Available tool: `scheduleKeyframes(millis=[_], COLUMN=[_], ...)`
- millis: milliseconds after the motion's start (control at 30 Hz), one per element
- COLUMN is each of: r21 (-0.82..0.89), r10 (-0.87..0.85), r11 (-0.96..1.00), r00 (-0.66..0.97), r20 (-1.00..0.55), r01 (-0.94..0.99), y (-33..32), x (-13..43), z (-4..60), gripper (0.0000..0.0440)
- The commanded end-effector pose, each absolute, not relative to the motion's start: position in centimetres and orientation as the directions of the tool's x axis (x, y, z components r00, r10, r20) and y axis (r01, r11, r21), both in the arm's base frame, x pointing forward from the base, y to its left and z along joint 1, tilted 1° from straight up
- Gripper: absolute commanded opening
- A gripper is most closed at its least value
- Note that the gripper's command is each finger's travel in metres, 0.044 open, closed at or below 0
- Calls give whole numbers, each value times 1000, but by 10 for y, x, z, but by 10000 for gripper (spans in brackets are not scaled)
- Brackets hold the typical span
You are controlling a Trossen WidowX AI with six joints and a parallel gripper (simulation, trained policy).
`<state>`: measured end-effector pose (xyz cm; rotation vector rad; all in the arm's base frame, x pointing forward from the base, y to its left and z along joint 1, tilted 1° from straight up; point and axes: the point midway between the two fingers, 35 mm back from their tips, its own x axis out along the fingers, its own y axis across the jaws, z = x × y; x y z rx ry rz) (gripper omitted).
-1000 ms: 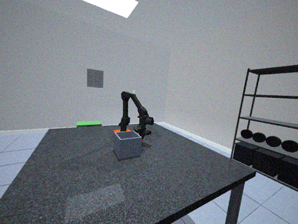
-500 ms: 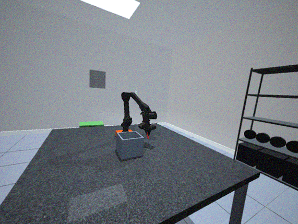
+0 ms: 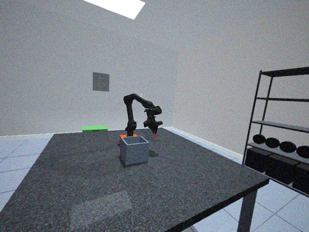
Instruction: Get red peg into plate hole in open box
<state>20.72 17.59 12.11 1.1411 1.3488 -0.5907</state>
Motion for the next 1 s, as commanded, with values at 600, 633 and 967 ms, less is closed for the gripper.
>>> scheduleKeyframes(millis=[600, 633, 967], r21=[357, 353, 305], r10=[136, 128, 69], r11=[325, 322, 291], r00=[330, 329, 298], r20=[-934, -936, -952], r01=[876, 879, 907], y=[101, 97, 65], x=[252, 253, 264], z=[175, 175, 173], gripper=[0, 0, 0])
